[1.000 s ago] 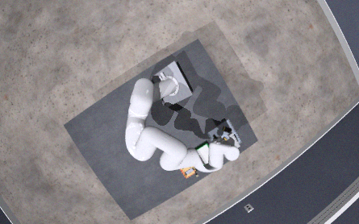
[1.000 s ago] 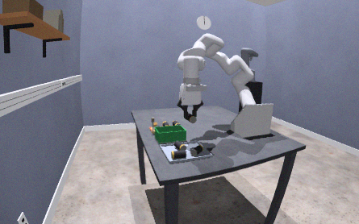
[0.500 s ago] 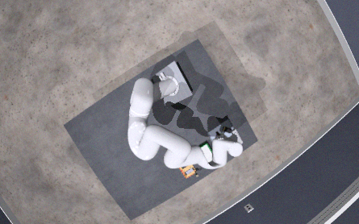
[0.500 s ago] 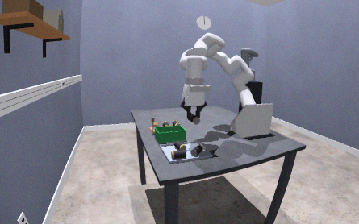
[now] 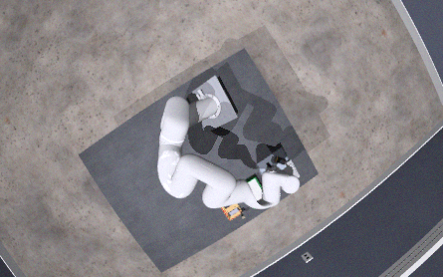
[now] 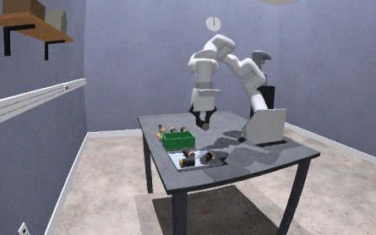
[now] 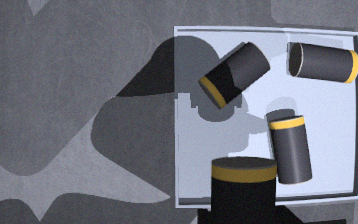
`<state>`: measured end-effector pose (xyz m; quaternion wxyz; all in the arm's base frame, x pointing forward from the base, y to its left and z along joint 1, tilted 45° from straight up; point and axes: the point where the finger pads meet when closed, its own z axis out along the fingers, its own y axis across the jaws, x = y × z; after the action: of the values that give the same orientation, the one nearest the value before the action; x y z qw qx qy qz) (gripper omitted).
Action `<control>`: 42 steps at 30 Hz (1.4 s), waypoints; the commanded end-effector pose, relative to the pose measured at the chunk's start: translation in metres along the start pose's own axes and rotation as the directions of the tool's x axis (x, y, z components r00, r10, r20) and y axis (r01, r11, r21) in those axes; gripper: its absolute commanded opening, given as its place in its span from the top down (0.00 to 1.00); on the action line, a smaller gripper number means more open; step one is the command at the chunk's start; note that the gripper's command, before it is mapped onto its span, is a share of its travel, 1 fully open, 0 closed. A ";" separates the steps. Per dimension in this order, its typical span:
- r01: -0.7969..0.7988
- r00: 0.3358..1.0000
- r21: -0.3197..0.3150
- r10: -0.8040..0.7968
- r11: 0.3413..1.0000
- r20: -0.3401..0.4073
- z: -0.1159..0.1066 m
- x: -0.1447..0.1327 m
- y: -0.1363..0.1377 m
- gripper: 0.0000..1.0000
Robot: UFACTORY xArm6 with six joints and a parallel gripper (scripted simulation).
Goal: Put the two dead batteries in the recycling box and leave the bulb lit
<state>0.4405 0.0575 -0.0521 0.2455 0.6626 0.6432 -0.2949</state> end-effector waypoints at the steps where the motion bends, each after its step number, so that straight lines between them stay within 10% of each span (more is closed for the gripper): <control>1: -0.001 1.000 -0.003 0.001 1.000 -0.002 0.024 0.000 0.001 0.72; 6: -0.001 1.000 -0.003 0.001 1.000 -0.002 0.074 0.000 0.001 0.72; 42: -0.001 1.000 -0.003 0.001 1.000 -0.002 0.079 0.001 0.002 0.72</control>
<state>0.4357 0.0034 -0.1068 0.2453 0.6626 0.6431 -0.2951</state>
